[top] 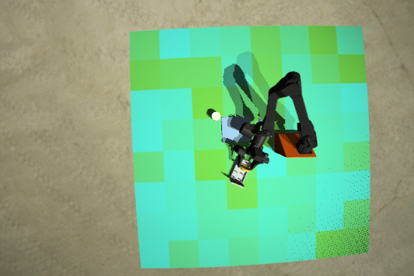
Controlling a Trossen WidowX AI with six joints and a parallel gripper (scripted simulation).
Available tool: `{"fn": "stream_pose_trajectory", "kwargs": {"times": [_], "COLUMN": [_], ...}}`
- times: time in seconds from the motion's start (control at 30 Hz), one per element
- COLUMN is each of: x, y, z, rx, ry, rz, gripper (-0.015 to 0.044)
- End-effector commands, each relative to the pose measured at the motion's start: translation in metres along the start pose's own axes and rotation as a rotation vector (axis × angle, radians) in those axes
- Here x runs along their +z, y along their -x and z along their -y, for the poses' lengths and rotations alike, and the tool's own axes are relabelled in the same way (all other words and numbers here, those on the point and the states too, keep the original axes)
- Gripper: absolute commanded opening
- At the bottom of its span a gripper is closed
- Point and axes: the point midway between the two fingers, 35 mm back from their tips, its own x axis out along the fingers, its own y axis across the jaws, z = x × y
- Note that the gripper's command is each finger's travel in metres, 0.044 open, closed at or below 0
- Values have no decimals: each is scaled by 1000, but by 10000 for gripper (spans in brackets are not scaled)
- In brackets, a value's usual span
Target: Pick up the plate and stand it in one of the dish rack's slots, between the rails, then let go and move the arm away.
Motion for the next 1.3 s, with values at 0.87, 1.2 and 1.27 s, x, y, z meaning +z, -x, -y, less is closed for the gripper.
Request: {"fn": "stream_pose_trajectory", "kwargs": {"times": [0.87, 1.2, 1.27], "x": [0, 71, 94], "y": [0, 11, 17], "z": [1, 32, 36], "rx": [-2, 19, 18], "ry": [0, -15, -22], "rz": [-1, 0, 6], "gripper": [400, 400, 400]}}
